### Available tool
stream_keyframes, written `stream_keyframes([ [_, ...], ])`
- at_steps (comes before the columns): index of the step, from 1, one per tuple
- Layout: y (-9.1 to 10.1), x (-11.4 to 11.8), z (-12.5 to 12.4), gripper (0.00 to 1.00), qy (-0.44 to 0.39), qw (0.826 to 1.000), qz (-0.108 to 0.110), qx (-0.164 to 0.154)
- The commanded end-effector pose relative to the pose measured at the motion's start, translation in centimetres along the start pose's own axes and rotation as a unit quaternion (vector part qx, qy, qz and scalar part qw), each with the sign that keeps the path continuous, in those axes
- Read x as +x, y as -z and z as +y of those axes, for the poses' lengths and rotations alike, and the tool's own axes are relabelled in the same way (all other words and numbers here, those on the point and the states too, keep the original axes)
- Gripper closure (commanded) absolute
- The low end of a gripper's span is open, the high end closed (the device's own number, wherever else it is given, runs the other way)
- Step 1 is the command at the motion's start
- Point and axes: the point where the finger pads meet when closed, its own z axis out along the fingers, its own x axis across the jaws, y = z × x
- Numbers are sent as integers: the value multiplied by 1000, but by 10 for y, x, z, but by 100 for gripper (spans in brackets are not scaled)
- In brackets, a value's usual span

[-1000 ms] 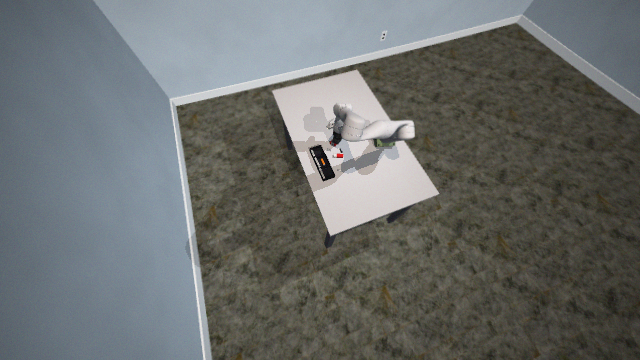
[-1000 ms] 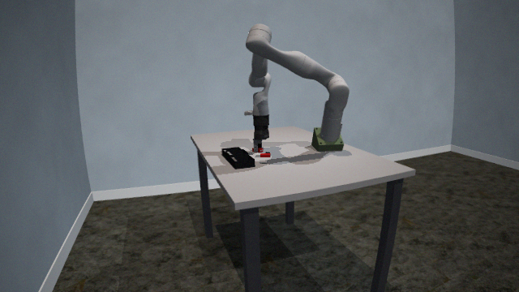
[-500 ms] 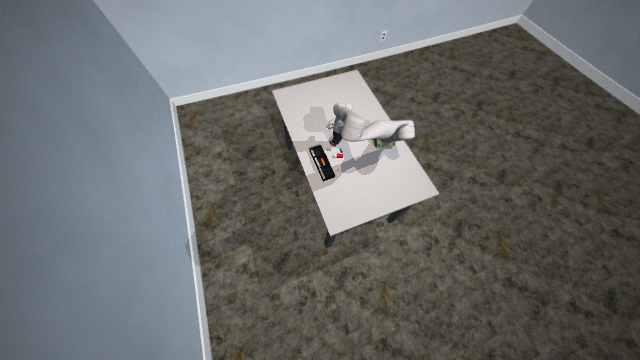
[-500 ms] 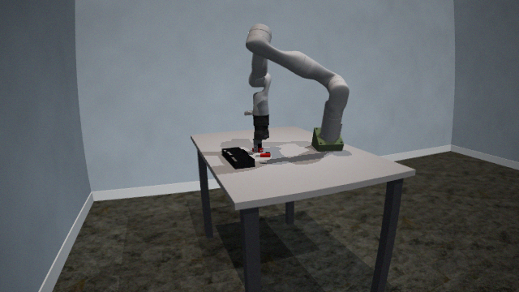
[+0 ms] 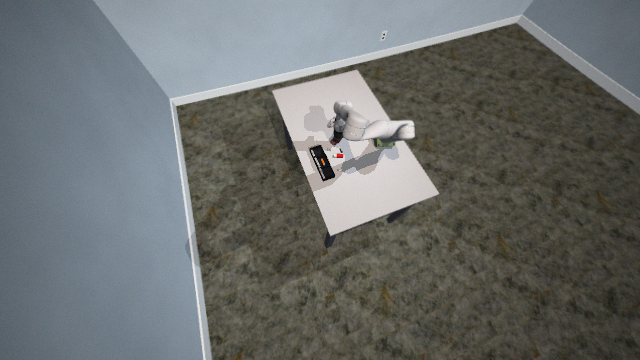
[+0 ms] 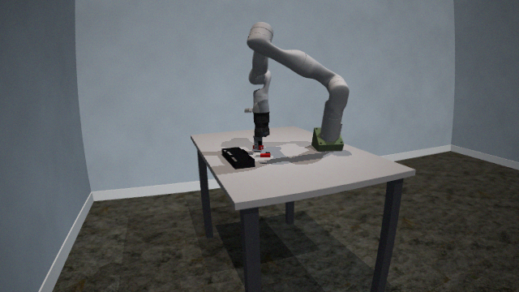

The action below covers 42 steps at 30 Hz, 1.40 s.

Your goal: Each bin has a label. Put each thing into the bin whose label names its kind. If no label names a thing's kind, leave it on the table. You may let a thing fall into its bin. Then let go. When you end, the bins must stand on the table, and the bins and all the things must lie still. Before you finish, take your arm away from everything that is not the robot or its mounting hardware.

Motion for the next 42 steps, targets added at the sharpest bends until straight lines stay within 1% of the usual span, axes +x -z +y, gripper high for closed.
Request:
stream_keyframes([
  [1,15,-3,-3,50,1,1000,-3,3],
  [3,15,-3,-3,50,1,1000,-3,3],
  [13,49,-3,-3,50,1,1000,-3,3],
  [21,46,-3,-3,50,4,1000,-2,4],
  [30,48,-2,-1,50,6,1000,-1,3],
  [35,48,-34,4,50,4,1000,-2,1],
  [37,48,-34,4,50,4,1000,-2,1],
  [42,48,-64,8,50,4,1000,-2,1],
])
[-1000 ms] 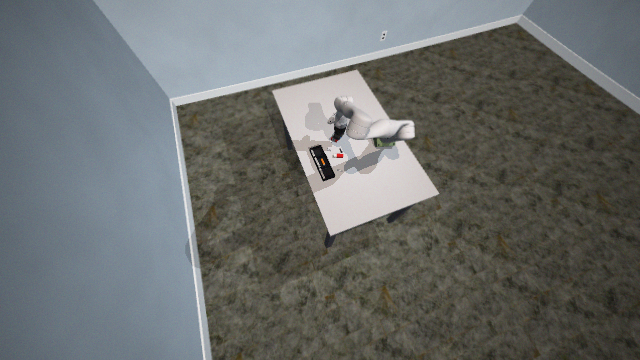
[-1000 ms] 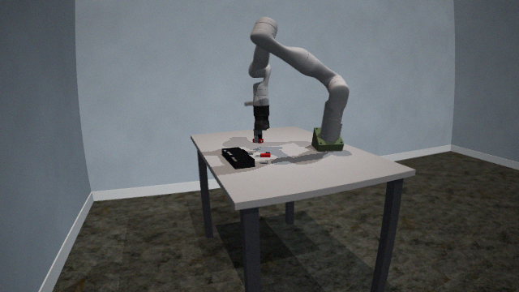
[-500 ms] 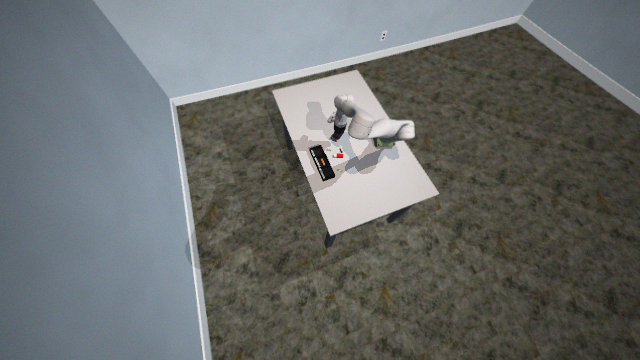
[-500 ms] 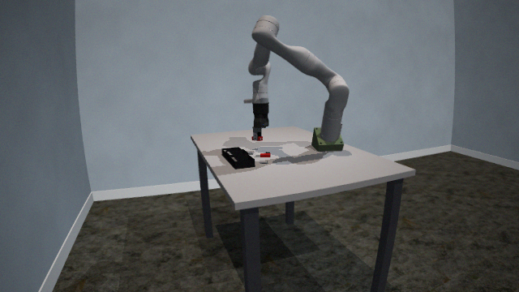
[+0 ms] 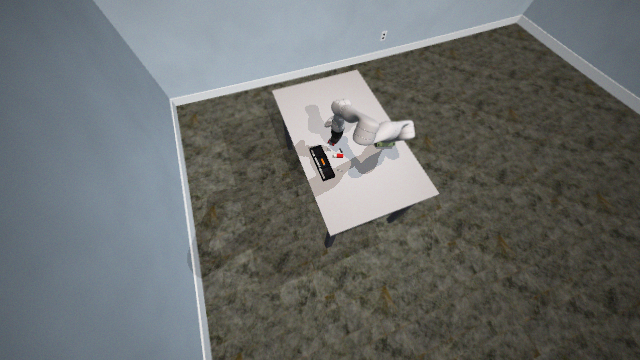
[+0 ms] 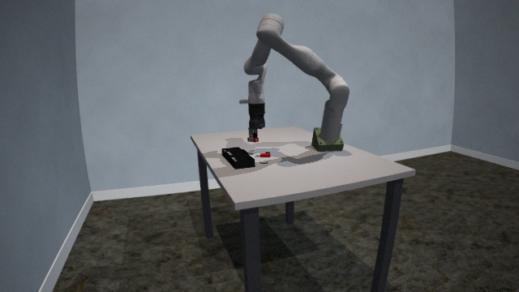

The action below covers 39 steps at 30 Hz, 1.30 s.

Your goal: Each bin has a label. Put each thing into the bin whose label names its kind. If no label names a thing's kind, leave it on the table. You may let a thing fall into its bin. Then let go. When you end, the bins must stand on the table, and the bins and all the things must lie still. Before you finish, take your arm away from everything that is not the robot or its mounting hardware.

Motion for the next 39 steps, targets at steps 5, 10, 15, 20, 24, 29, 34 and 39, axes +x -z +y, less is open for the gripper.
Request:
stream_keyframes([
  [5,1,-50,10,50,13,1000,1,-3],
  [10,2,-69,12,50,-38,999,2,-2],
  [15,2,-87,14,50,-113,994,1,-1],
  [20,0,-114,19,50,-201,980,1,-1],
  [24,0,-136,23,50,-250,968,0,0],
  [29,0,-140,24,50,-285,958,4,-1],
  [34,-1,-140,24,50,-290,957,5,-2],
  [39,0,-136,22,50,-285,958,4,0],
])
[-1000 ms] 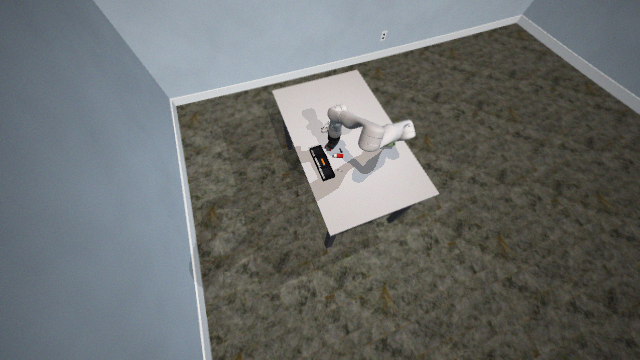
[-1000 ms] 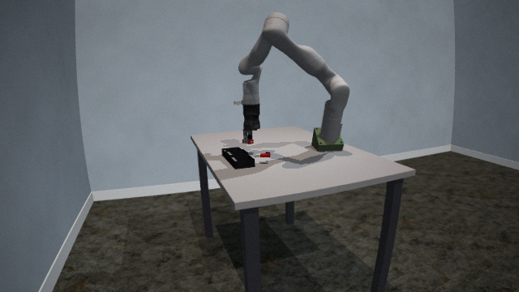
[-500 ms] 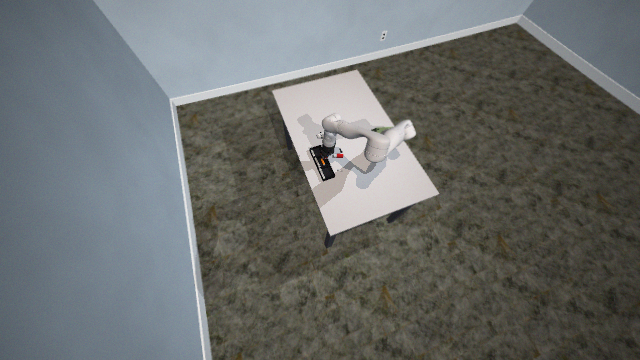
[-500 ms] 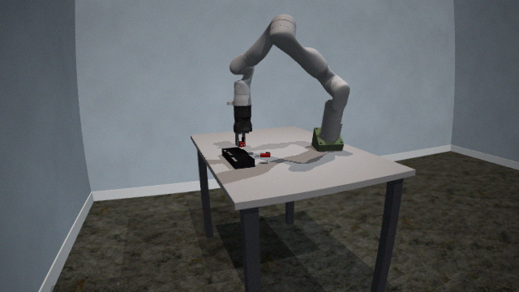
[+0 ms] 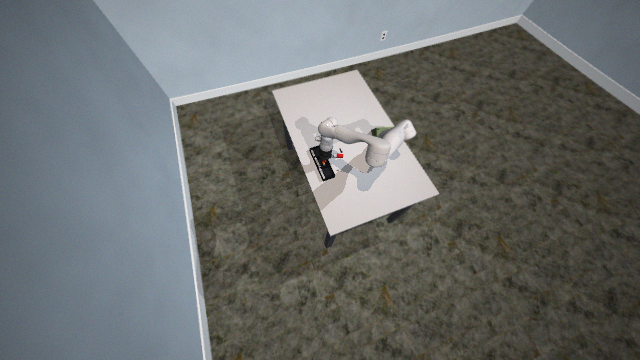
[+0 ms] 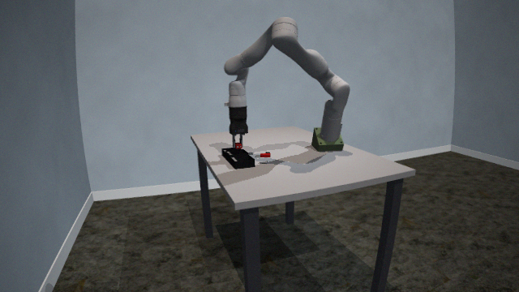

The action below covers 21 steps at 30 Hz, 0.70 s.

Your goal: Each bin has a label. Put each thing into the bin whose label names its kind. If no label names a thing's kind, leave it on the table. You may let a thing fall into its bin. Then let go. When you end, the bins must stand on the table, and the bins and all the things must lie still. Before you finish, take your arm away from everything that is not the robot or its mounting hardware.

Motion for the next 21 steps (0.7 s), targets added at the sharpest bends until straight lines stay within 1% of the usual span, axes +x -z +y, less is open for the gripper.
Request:
stream_keyframes([
  [1,0,3,-3,50,4,1000,3,2],
  [21,1,6,-6,50,0,1000,1,2],
])
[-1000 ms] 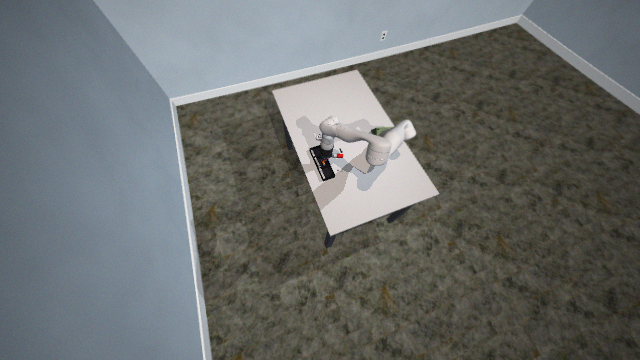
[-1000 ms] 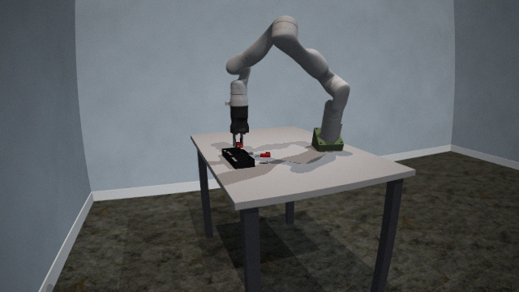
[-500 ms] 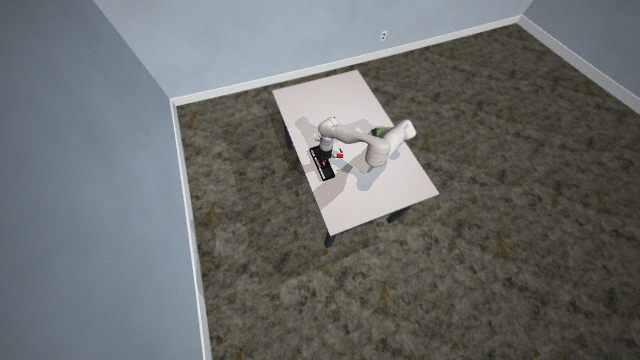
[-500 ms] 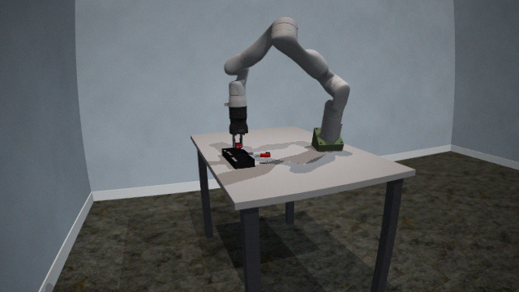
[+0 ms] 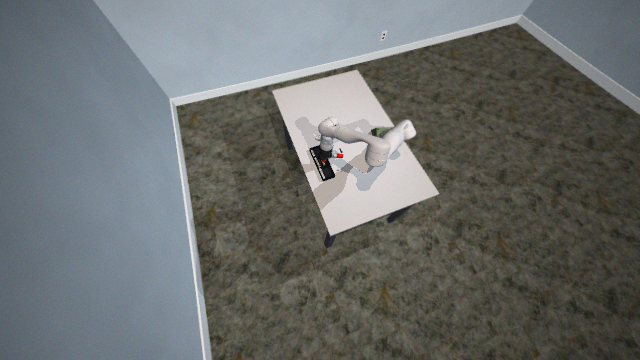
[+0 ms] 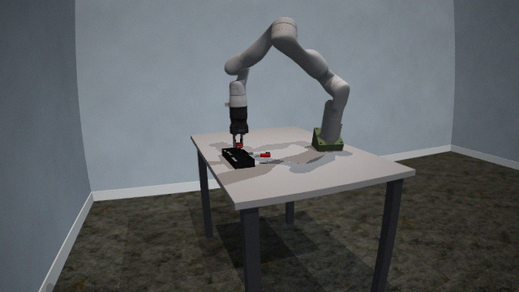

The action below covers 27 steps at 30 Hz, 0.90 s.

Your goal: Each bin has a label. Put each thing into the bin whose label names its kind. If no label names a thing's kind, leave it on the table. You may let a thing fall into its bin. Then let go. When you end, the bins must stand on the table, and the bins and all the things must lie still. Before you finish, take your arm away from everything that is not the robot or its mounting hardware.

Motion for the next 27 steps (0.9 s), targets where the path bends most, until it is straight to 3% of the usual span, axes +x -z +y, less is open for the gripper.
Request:
stream_keyframes([
  [1,1,3,-4,50,-2,1000,1,2],
  [7,1,3,-4,50,-2,1000,1,2],
  [18,-24,1,-2,50,1,1000,-1,1],
  [27,-32,2,-1,50,-4,1000,-1,1],
])
